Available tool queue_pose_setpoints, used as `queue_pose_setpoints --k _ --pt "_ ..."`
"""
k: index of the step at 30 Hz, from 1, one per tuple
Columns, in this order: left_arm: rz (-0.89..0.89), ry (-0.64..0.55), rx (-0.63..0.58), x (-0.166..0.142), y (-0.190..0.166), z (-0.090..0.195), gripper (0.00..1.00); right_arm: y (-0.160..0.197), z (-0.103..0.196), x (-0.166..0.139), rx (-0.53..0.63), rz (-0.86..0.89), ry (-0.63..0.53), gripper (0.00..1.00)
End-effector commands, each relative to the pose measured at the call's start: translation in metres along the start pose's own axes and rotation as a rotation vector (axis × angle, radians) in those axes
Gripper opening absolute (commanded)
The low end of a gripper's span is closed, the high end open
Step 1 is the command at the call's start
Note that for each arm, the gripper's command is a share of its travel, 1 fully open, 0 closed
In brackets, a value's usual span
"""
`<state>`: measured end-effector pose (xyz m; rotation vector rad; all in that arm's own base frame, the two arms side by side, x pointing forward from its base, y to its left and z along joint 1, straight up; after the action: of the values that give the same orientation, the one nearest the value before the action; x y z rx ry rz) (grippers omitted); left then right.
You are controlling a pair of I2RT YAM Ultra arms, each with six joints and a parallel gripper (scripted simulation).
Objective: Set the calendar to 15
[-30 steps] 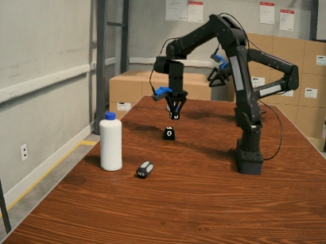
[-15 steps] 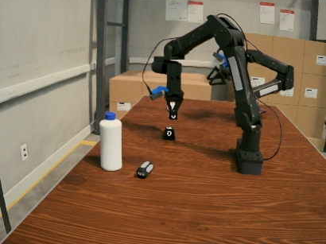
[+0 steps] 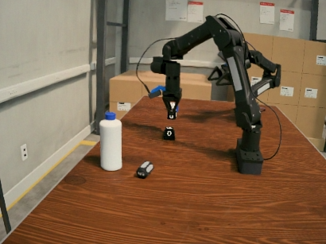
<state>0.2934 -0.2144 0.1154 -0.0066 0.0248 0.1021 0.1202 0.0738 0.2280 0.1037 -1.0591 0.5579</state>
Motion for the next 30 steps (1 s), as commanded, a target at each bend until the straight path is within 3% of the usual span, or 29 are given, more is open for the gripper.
queue_pose_setpoints --k 1,8,30 --pt "-0.166 -0.02 -0.017 0.009 -0.003 0.013 0.26 0.009 0.003 0.0 0.034 0.01 -0.041 1.0" --pt "-0.501 -0.019 0.001 0.009 -0.005 0.013 0.26 0.034 0.01 0.002 0.189 0.092 -0.078 1.0" --pt "-1.302 -0.007 0.031 0.008 -0.007 0.013 0.26 0.035 0.01 0.002 0.196 0.095 -0.079 1.0"
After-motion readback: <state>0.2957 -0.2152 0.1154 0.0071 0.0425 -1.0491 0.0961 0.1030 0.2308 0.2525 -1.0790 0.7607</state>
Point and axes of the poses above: on each arm, the point where the finger pads meet when closed, its own z axis back along the fingers, its own y axis across the jaws, x = y × z, the point moved 6 cm from there along z, back along the fingers, and after that the axes turned 8 degrees about z, right-handed, at the moved point
